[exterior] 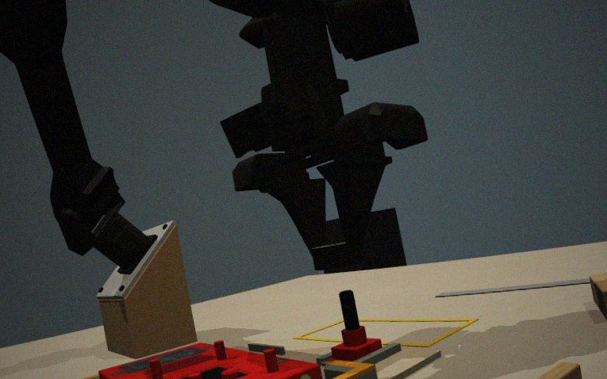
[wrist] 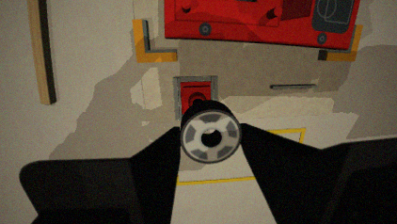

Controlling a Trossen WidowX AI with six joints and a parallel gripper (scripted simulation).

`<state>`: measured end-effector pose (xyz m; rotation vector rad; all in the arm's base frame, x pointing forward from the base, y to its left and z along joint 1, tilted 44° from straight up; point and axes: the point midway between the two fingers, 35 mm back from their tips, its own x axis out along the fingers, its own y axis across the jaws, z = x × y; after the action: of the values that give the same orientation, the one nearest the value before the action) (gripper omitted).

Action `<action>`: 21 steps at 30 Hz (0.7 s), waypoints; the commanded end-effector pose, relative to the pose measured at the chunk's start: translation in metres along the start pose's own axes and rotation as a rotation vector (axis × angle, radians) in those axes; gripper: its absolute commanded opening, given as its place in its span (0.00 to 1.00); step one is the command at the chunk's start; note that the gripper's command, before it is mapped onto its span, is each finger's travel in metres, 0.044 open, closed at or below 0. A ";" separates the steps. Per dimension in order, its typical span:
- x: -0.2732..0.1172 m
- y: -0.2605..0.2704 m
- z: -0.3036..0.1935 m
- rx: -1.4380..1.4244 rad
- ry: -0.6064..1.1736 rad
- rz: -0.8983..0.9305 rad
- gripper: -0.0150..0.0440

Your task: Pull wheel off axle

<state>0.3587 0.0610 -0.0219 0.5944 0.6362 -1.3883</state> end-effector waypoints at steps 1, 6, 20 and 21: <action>-0.018 0.000 0.000 0.011 0.009 0.011 0.25; -0.010 -0.003 -0.008 -0.001 0.004 0.008 0.25; -0.017 -0.035 -0.064 0.005 0.015 0.010 0.25; -0.017 -0.038 -0.068 0.005 0.015 0.010 0.25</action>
<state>0.3280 0.1090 -0.0458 0.6144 0.6388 -1.3704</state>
